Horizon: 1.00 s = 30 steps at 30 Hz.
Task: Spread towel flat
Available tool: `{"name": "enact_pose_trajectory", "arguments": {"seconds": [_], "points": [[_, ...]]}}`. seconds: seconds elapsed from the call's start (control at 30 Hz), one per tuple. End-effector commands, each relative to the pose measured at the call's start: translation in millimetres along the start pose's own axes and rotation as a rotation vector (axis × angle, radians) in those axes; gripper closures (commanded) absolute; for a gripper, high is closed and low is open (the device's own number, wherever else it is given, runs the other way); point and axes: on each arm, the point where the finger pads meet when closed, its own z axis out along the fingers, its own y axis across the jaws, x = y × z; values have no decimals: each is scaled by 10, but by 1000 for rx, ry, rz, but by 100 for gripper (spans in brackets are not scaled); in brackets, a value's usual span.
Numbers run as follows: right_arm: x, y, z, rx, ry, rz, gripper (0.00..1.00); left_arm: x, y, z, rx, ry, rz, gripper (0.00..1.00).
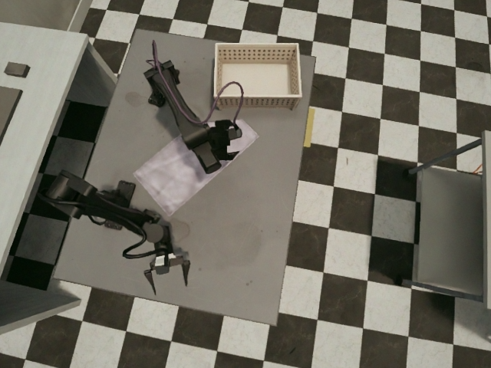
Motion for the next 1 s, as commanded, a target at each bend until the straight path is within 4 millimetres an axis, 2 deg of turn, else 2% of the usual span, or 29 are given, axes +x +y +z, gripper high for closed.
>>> {"name": "enact_pose_trajectory", "arguments": {"seconds": [0.0, 0.53, 0.57, 0.6, 0.63, 0.7, 0.73, 0.8, 0.87, 0.9, 0.97], "points": [[-38, -10, 2, 3, -8, 10, 0, -34, 20, -35, 7, -7, -10, 0], [-38, -10, 2, 3, -8, 10, 0, -34, 20, -35, 7, -7, -10, 0], [-314, -9, 24, -77, -58, 76, 0, -63, 10, -242, 124, -13, -12, 0], [-476, 35, 15, -127, -77, 98, 0, -113, 38, -304, 196, -15, -26, 0], [-607, 131, -38, -146, -83, 98, 0, -113, 38, -304, 196, -15, -26, 0], [-910, 110, -72, -265, -125, 157, 0, -207, 74, -583, 348, -49, -26, 0], [-1037, 190, -149, -285, -130, 157, 0, -208, 75, -582, 376, -57, -30, 0], [-1024, 151, -118, -273, -127, 158, 0, -209, 76, -581, 379, -57, -31, 0], [-1323, 125, -239, -406, -166, 213, 0, -299, 151, -888, 519, -118, -25, 0], [-1435, 148, -305, -414, -167, 214, 0, -300, 151, -894, 560, -135, -24, 0], [-1700, 81, -481, -550, -201, 265, 0, -374, 272, -1184, 631, -192, -21, 0]]}}
